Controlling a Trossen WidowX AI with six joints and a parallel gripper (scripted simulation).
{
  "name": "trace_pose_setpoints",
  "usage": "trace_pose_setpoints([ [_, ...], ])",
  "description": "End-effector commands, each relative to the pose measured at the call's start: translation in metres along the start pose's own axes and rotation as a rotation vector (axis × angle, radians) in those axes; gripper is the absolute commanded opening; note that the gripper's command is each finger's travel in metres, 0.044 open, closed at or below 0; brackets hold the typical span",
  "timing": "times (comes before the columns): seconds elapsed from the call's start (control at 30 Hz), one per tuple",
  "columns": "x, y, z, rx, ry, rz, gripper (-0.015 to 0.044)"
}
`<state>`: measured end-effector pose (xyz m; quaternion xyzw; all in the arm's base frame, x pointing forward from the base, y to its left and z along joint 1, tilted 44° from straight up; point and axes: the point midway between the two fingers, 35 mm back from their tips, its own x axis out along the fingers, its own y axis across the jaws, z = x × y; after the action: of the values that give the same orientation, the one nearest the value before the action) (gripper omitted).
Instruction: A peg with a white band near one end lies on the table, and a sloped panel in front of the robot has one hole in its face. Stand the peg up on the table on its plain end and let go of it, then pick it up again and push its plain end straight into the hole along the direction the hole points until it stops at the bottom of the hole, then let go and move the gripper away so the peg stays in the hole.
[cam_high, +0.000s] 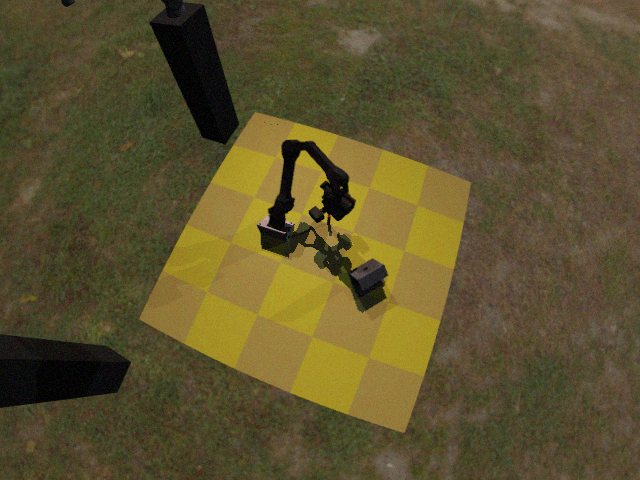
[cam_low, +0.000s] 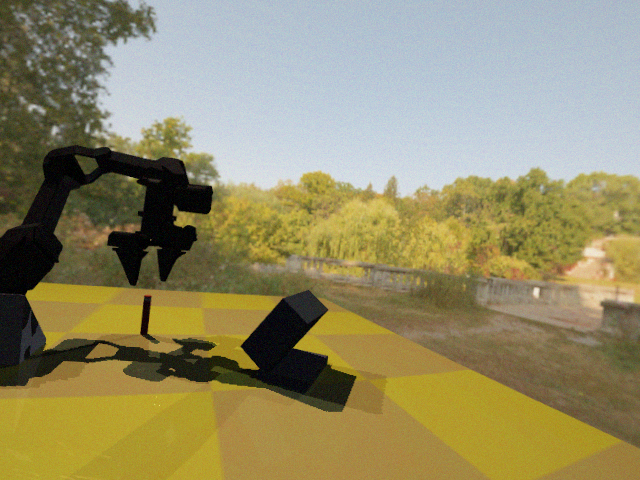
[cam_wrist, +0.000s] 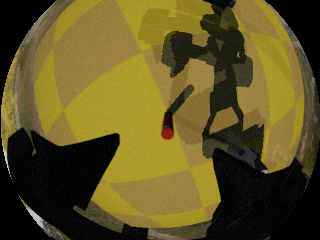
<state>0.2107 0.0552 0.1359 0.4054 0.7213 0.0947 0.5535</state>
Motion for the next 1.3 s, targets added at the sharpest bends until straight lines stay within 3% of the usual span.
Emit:
trace_pose_setpoints([
  [0.0, 0.006, 0.001, 0.000, 0.011, -0.003, 0.005, 0.0440],
  [1.27, 0.065, 0.001, 0.000, 0.010, -0.003, 0.006, 0.0440],
])
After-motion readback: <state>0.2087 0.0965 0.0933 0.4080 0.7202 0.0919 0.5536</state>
